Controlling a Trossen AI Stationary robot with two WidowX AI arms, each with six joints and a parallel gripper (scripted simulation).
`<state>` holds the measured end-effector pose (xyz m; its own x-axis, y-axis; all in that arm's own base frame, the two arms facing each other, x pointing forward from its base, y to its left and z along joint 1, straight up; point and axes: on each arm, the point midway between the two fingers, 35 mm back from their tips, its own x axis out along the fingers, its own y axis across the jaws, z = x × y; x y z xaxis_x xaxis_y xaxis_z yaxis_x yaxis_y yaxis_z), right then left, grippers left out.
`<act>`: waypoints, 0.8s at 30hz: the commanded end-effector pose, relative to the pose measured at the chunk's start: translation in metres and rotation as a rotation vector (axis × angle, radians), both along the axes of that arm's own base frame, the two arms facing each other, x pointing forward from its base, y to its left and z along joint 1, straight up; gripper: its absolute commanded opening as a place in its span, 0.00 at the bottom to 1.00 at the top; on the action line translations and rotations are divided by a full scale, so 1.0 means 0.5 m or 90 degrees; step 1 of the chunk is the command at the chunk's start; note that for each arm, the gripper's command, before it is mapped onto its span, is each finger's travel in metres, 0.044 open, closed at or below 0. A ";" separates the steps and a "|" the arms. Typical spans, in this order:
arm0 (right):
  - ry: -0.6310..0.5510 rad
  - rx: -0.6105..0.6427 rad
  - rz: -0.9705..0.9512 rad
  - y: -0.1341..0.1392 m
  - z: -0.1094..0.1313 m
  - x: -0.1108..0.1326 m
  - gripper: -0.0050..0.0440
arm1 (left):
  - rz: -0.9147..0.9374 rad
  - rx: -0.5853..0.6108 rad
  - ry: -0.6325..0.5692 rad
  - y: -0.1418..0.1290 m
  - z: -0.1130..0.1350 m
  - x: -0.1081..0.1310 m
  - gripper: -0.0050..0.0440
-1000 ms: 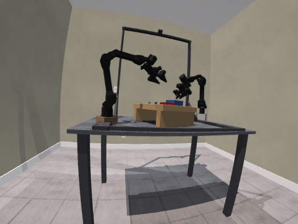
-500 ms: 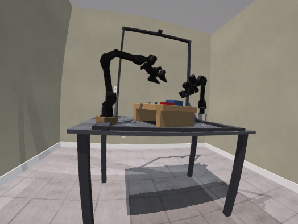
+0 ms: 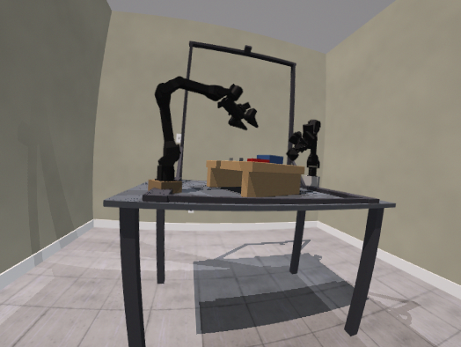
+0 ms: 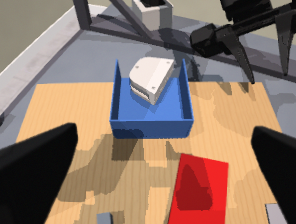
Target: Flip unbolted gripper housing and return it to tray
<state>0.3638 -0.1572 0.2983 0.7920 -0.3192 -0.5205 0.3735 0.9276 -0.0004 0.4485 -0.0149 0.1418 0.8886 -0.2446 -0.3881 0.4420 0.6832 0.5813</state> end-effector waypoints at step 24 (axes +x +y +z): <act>-0.015 -0.006 -0.002 0.000 0.020 -0.002 0.99 | -0.217 0.342 -0.301 0.019 -0.074 -0.144 0.50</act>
<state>0.3638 -0.1572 0.2983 0.7920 -0.3192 -0.5205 0.3735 0.9276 -0.0004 0.3837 -0.0018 0.1032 0.9027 -0.3923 -0.1767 0.2615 0.1740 0.9494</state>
